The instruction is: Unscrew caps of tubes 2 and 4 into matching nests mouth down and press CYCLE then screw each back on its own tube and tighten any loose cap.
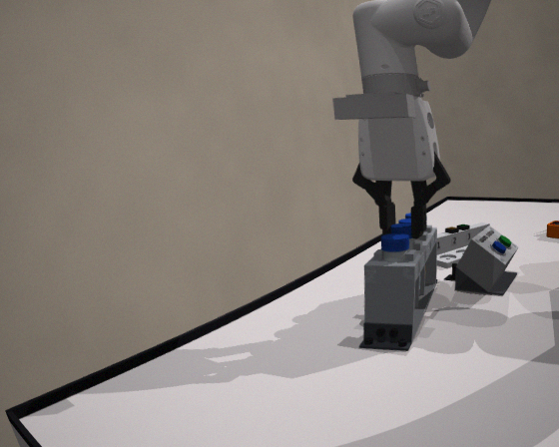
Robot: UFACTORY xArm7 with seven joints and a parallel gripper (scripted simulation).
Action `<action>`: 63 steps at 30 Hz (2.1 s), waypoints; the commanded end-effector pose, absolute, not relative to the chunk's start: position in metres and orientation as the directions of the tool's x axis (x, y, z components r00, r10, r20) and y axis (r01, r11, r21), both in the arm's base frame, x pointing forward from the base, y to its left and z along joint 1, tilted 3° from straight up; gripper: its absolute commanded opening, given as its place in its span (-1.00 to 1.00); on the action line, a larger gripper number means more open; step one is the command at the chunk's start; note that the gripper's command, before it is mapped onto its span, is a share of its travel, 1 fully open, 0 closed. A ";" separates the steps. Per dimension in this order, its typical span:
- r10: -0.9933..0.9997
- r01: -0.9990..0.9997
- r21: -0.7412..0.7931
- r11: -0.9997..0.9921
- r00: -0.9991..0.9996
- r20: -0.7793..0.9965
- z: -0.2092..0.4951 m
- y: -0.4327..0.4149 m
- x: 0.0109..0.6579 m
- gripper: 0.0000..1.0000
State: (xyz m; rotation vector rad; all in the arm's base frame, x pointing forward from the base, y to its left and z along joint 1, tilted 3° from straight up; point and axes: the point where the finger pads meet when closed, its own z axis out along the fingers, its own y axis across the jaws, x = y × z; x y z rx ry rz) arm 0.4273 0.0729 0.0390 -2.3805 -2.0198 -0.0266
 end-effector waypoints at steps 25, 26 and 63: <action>0.707 0.708 0.033 0.706 -0.706 0.031 0.041 0.073 0.429 -0.08; 0.707 0.708 0.033 0.706 -0.706 0.031 0.041 0.073 0.429 -0.08; 0.965 0.966 -0.010 -0.260 0.260 0.044 0.040 0.072 0.429 -0.08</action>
